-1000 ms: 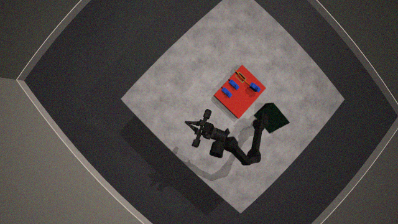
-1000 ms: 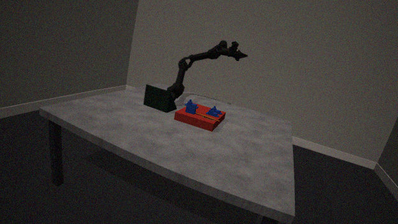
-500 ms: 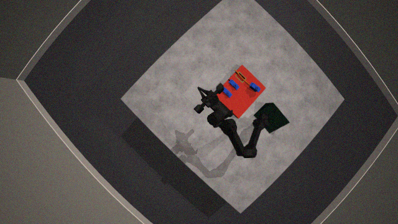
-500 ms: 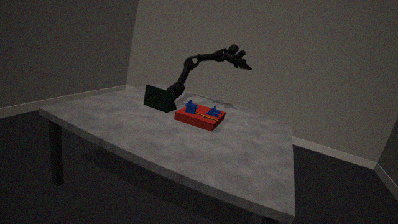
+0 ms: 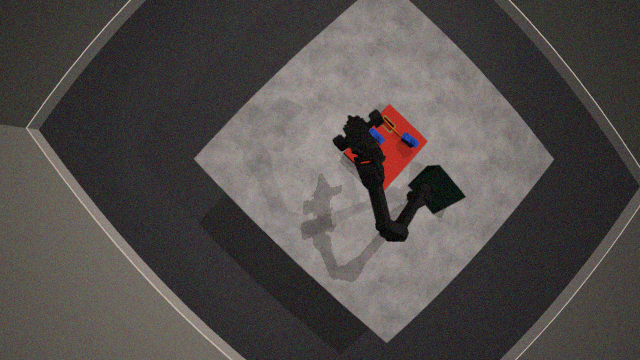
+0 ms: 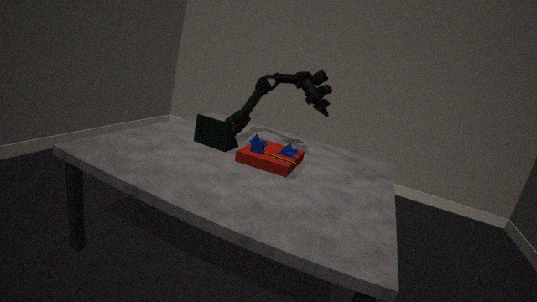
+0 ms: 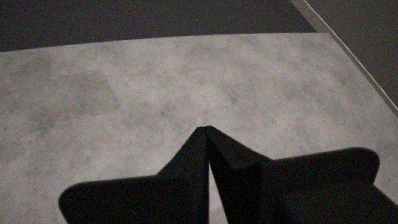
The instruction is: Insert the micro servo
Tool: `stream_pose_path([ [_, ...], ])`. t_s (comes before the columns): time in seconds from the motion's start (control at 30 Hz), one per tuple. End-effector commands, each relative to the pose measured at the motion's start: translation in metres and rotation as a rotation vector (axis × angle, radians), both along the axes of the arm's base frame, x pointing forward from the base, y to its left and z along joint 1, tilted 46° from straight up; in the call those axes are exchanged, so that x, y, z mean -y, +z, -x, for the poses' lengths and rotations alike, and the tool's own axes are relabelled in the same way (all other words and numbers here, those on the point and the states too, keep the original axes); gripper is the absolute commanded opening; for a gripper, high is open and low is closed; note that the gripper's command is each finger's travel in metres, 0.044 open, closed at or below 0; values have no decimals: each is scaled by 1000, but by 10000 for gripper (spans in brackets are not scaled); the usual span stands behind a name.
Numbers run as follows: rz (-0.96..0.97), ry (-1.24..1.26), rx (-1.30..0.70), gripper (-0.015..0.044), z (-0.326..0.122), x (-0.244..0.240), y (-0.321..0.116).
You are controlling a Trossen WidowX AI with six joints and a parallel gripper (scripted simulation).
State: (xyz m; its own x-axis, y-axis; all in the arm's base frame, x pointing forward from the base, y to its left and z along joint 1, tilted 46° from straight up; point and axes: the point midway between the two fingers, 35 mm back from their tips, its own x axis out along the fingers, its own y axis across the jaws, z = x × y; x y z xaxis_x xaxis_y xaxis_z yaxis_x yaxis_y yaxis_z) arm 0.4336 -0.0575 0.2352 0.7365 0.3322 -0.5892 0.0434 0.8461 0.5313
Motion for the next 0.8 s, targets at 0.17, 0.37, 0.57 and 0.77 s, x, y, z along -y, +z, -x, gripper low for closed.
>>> stream_pose_path([
  [0.17, 46, 166, -225, 0, 26, 7, -82],
  [0.37, 37, 310, -363, 0, 53, 7, -129],
  [0.57, -12, 466, -476, 0, 86, 3, -166],
  [0.77, -102, 625, -554, 0, 119, -4, -190],
])
